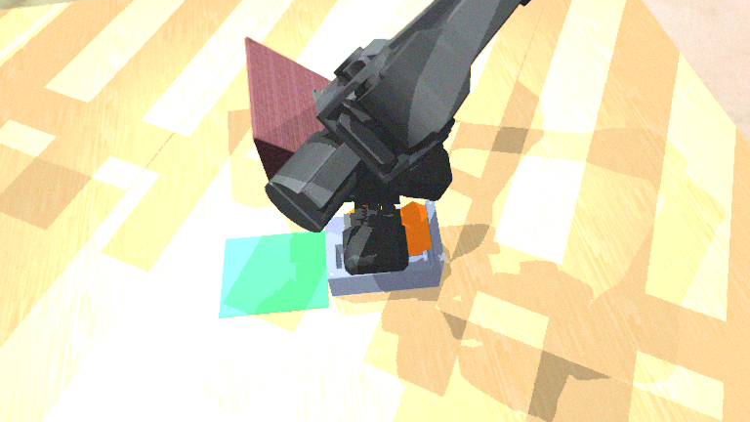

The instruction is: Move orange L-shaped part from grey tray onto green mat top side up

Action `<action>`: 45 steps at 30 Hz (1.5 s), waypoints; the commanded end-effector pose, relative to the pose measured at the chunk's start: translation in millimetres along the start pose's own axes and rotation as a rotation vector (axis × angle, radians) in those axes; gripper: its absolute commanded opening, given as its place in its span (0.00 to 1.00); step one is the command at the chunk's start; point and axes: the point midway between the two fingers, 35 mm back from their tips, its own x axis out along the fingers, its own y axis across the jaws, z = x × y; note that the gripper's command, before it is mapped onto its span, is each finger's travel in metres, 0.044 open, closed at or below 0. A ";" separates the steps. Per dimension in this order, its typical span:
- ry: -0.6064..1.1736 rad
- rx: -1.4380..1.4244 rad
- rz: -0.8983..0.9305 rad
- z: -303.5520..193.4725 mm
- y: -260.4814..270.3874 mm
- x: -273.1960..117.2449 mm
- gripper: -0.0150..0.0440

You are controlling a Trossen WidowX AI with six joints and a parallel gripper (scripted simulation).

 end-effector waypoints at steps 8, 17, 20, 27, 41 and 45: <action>0.004 0.002 -0.001 -1.0 0.2 -10.1 0.25; 0.007 -0.005 0.000 -34.5 2.6 -8.5 0.25; 0.008 -0.006 0.000 -48.5 3.5 -8.3 0.25; 0.010 -0.006 0.000 -83.1 6.8 -8.7 0.25; 0.015 -0.007 -0.001 -151.4 13.6 -10.2 0.25; 0.016 -0.007 -0.001 -164.4 15.0 -10.5 0.25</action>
